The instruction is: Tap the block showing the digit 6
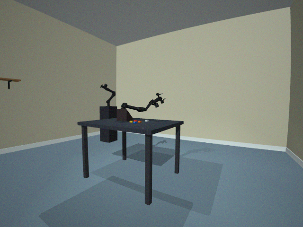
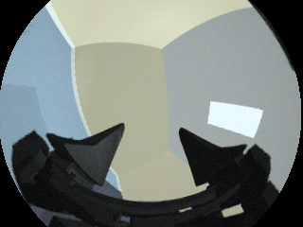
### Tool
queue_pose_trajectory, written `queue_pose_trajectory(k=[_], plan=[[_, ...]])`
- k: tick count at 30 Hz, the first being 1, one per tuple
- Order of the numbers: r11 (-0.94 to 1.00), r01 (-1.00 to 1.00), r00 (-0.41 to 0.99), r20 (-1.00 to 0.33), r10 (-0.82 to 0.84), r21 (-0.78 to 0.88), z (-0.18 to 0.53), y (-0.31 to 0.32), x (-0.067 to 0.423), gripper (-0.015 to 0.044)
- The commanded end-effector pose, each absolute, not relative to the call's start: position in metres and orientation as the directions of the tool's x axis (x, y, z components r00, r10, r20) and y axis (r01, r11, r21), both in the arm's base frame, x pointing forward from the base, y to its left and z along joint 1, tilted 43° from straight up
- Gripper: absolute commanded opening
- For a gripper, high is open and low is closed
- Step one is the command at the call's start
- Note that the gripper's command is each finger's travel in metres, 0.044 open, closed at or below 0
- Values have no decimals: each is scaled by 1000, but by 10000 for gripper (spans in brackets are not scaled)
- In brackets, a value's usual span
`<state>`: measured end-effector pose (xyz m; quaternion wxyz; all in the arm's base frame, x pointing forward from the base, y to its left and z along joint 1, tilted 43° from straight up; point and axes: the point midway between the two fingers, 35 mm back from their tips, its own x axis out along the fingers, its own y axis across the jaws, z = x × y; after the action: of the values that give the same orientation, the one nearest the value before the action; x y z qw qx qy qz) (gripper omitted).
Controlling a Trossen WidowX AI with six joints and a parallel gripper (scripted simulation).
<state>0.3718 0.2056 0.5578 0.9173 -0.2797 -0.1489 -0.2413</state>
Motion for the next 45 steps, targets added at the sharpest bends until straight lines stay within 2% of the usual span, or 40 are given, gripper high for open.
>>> queue_pose_trajectory(k=[1, 4, 11, 17, 23, 33, 39, 45], plan=[[738, 522, 838, 417, -352, -427, 562, 206, 367, 400], [812, 498, 809, 500, -309, -305, 607, 193, 311, 400], [836, 515, 752, 568, -334, -191, 653, 147, 242, 400], [848, 529, 688, 606, -400, -40, 686, 70, 170, 400], [836, 537, 644, 587, -492, 112, 693, -22, 116, 400], [765, 552, 641, 418, -644, 332, 642, -188, 81, 400], [708, 569, 682, 241, -691, 418, 578, -276, 93, 400], [664, 589, 738, 29, -674, 460, 496, -340, 125, 400]])
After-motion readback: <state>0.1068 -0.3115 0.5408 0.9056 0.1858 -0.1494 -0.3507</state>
